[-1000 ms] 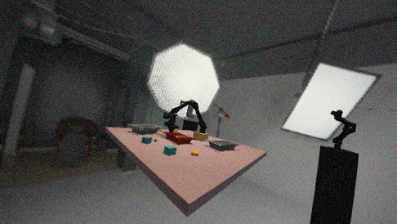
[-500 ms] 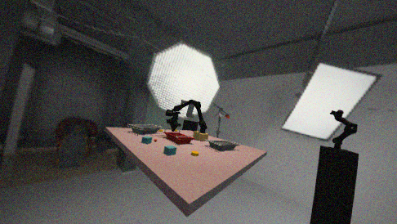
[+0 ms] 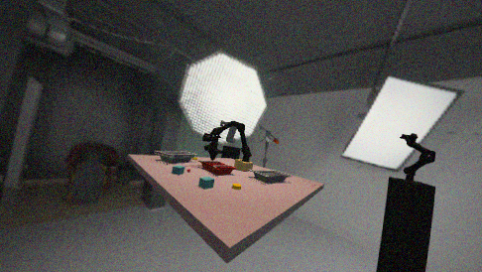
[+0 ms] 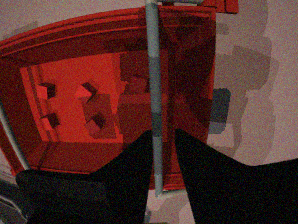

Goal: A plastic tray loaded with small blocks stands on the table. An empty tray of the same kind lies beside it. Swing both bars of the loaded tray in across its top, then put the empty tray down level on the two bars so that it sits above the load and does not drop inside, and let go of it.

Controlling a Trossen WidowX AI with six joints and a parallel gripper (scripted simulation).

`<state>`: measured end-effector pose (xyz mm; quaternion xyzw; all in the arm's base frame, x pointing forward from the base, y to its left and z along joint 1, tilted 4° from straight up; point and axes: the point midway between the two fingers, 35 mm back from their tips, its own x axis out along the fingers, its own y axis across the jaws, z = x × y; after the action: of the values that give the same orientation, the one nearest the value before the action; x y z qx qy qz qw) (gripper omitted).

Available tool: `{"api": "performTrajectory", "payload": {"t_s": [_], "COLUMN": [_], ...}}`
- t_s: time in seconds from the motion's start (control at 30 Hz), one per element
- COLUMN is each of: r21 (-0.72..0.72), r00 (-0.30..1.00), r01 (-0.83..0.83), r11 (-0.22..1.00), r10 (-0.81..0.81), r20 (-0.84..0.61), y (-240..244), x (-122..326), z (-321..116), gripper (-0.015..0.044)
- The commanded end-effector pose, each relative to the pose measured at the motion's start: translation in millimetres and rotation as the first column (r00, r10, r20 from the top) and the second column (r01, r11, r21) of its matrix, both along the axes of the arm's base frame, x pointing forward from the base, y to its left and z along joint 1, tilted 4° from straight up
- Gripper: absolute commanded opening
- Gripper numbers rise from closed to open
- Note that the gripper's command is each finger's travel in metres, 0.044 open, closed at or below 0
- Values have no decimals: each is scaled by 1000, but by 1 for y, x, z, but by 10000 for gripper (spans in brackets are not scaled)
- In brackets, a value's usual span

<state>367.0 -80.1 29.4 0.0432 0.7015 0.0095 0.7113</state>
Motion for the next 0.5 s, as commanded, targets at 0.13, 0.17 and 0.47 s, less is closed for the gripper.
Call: {"api": "performTrajectory", "payload": {"t_s": [0.13,0.17,0.47], "r21": [-5,-5,-5], "r00": [1000,1000,1000], "r01": [6,6,6], "r11": [1000,1000,1000], "r10": [-6,-6,-6], "r20": [20,20,20], "y": [-3,-3,-3], "x": [3,3,3], "z": [16,16,16], "gripper": [80,80,80]}}
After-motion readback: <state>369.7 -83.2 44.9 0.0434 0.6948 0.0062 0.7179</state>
